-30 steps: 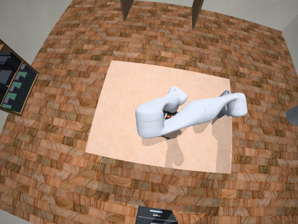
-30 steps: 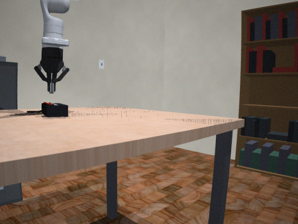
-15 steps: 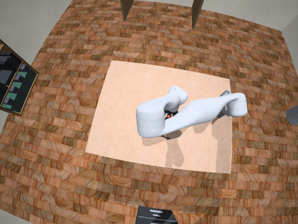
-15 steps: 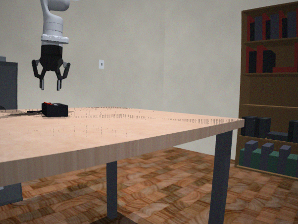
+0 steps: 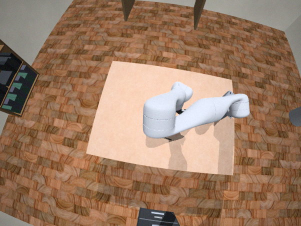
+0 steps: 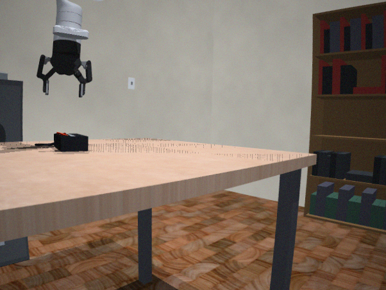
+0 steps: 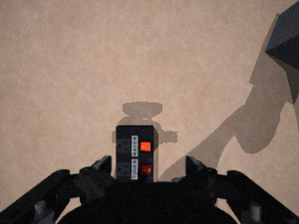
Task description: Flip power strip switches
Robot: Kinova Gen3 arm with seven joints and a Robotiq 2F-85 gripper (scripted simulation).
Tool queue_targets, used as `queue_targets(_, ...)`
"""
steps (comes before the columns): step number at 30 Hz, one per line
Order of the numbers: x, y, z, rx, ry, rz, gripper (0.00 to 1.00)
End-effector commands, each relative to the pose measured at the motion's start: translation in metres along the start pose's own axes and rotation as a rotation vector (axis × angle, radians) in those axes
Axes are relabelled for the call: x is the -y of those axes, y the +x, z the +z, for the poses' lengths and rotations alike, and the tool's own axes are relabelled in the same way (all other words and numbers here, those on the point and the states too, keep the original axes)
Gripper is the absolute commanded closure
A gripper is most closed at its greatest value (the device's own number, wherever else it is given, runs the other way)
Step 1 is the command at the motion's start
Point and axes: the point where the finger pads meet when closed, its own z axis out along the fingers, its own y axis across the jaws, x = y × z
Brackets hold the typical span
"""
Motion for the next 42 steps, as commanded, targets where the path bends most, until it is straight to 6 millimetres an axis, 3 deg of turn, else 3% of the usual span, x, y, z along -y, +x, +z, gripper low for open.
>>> queue_targets(1,0.009,-0.004,-0.017,0.009,0.025,-0.001,0.00)
queue_targets(15,0.008,-0.004,-0.042,0.009,0.025,-0.001,0.00)
queue_targets(42,0.008,-0.004,-0.044,0.009,0.025,-0.001,0.00)
